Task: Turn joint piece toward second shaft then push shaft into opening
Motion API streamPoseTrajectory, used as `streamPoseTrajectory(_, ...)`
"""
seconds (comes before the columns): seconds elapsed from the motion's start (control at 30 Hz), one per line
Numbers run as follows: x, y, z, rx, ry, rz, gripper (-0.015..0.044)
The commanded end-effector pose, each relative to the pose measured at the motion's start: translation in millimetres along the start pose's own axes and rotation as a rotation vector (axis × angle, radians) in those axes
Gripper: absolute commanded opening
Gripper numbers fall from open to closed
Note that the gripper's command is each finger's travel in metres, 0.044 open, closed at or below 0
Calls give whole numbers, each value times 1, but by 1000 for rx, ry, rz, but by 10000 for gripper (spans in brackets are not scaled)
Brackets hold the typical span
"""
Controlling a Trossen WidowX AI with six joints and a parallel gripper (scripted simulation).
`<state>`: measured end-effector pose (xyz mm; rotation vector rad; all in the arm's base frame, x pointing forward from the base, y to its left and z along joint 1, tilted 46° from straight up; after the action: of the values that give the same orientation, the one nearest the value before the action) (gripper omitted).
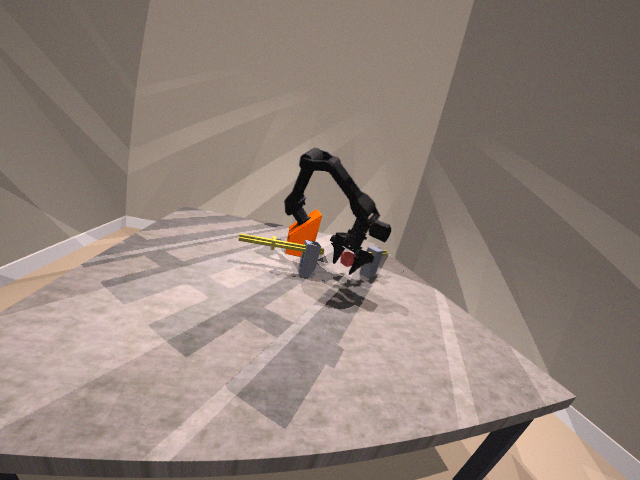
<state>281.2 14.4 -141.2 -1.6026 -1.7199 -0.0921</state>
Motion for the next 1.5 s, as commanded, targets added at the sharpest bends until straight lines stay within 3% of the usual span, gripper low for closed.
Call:
streamPoseTrajectory(0.0,0,0,0,0,0,0,440)
streamPoseTrajectory(0.3,27,-1,-6,3,197,-36,440)
streamPoseTrajectory(0.73,30,2,-7,2,196,-45,440)
streamPoseTrajectory(1.47,116,5,-24,734,181,-119,440)
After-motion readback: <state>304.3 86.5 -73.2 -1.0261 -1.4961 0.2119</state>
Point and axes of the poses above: the point midway between the two fingers, 35 mm back from their tips, its own x axis back along the fingers, its own y axis across the jaws, z = x × y, the point moved 1 cm from there along x, back along the fingers, and after that the axes turned 8 degrees about x, right-handed, at the moved point
